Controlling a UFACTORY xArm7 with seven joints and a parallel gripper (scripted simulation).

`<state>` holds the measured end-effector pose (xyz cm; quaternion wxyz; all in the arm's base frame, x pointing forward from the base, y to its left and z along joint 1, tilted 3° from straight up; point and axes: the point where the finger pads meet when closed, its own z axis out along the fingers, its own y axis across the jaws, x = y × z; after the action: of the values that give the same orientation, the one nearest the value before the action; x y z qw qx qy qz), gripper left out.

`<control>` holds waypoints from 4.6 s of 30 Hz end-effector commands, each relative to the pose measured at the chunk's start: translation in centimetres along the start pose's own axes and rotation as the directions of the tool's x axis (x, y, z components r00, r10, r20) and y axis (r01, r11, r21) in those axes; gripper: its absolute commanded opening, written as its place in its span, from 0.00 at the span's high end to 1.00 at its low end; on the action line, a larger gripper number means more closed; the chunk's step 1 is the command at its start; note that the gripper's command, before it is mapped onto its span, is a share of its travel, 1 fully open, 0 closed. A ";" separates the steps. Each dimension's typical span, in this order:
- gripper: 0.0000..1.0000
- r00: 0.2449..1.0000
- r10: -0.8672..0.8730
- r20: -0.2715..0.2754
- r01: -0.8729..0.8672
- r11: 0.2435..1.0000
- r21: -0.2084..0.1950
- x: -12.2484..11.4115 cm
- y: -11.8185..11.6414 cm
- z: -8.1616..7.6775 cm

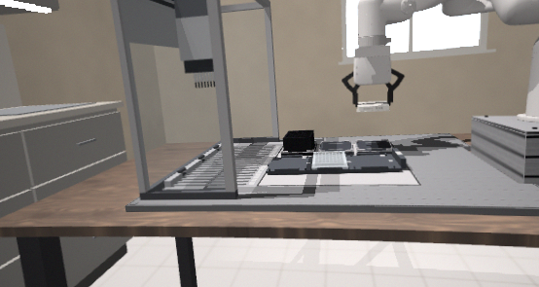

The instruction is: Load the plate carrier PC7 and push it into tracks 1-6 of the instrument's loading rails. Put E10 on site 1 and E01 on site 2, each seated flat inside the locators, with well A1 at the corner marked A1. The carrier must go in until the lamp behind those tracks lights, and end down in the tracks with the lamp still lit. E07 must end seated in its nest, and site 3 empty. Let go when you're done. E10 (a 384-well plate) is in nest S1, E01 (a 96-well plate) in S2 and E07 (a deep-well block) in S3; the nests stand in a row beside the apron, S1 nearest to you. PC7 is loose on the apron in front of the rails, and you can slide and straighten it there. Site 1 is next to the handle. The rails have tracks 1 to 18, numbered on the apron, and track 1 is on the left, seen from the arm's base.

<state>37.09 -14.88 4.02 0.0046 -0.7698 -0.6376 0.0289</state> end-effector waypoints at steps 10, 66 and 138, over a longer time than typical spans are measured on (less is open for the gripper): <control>1.00 0.904 0.427 0.000 -0.427 0.904 -0.004 6.6 0.5 -0.1; 1.00 -0.381 0.925 -0.004 -0.925 -0.381 0.000 16.7 1.0 0.0; 1.00 -0.994 0.109 -0.002 -0.109 -0.994 0.003 16.7 1.0 2.2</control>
<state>40.95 1.26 1.67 -0.0292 -0.6787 0.7338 0.0055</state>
